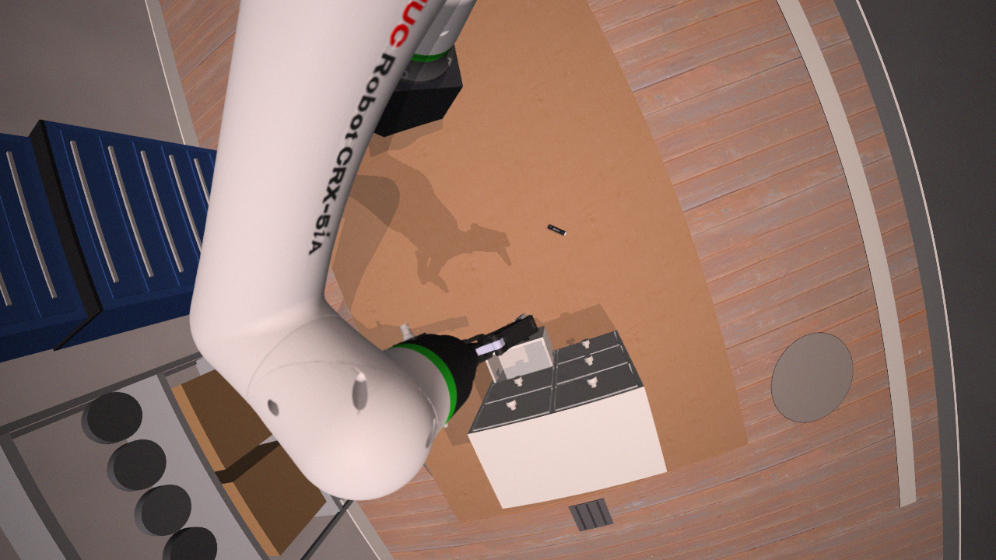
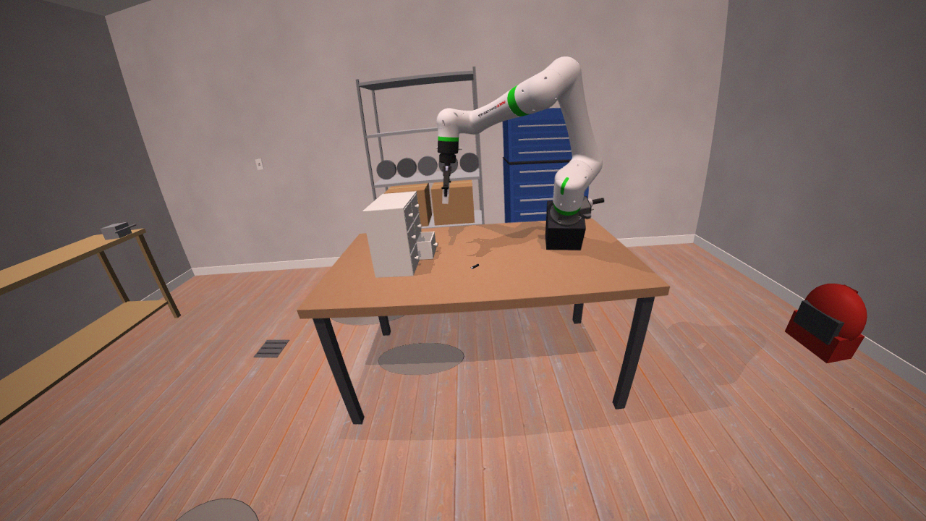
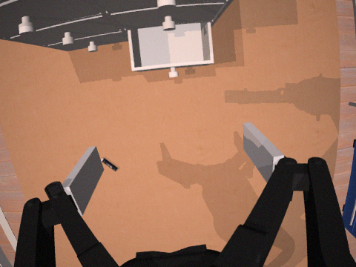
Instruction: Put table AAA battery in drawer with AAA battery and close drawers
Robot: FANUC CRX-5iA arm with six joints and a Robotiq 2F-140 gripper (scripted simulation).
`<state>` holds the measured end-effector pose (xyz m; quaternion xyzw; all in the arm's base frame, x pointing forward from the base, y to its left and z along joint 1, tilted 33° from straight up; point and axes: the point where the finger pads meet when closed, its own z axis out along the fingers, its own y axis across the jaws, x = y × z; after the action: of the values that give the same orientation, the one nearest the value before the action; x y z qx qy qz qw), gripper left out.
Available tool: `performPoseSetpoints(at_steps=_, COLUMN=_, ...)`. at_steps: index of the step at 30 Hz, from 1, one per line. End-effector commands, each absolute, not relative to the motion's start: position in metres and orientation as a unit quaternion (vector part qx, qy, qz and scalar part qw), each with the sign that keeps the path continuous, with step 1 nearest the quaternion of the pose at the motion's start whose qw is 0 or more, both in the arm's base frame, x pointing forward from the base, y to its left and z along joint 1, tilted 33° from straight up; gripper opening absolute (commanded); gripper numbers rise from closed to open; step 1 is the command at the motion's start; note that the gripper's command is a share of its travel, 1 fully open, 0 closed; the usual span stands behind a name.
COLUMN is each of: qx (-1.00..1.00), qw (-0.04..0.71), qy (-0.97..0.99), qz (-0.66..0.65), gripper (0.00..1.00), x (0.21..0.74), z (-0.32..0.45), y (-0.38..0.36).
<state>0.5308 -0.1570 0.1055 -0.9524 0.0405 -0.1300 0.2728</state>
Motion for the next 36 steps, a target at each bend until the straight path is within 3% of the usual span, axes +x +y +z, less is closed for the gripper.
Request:
performPoseSetpoints(at_steps=1, qx=-0.958, qw=0.273, qy=0.049, qz=-0.069, gripper=1.0, x=0.505, z=0.12, y=-0.168)
performPoseSetpoints(at_steps=21, qx=-0.959, qw=0.274, qy=0.05, qz=-0.06, gripper=1.0, x=0.497, z=0.121, y=-0.168)
performPoseSetpoints(at_steps=36, qx=-0.959, qw=0.274, qy=0.05, qz=-0.06, gripper=1.0, x=0.412, z=0.085, y=-0.143)
